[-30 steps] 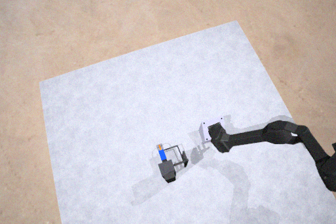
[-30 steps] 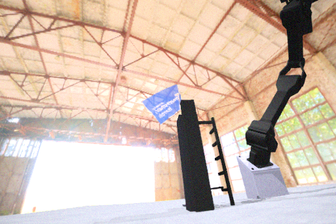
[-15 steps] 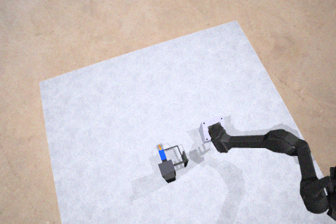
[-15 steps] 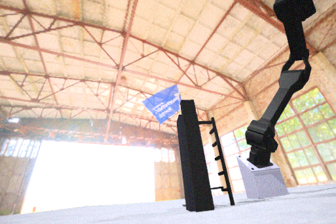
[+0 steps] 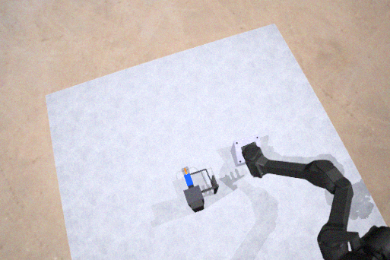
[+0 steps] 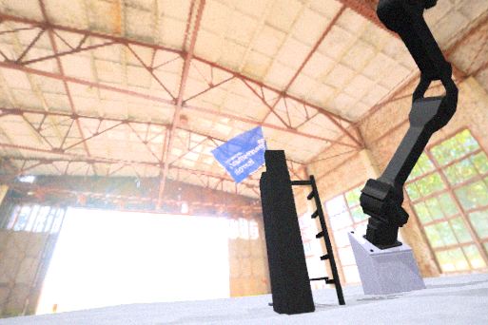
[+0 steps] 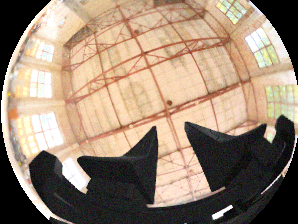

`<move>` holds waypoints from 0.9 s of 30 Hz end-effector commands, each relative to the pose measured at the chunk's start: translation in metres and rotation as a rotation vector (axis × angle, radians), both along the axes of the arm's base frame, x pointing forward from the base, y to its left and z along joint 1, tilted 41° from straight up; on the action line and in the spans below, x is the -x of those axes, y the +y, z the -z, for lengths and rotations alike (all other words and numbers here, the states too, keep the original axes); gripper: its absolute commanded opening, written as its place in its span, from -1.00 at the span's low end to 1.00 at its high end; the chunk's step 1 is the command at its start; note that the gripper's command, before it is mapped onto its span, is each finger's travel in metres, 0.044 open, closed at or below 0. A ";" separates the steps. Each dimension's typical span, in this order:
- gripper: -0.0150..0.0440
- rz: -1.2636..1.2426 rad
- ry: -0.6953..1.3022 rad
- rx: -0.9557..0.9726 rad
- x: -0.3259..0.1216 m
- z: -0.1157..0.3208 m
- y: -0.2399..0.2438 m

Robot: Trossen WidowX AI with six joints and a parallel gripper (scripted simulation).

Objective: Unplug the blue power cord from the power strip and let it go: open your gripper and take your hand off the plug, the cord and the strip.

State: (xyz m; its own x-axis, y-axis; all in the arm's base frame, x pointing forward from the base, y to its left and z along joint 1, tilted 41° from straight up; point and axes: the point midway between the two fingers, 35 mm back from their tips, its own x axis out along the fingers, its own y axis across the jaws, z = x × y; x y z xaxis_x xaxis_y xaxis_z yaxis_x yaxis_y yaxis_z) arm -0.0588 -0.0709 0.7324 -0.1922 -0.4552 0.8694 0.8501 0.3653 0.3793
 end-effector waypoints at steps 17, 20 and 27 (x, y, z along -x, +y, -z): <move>0.05 -0.338 0.550 0.154 -0.246 0.036 0.025; 0.05 -0.415 0.671 0.142 -0.294 0.060 0.024; 0.05 -0.620 0.943 0.044 -0.391 0.134 0.014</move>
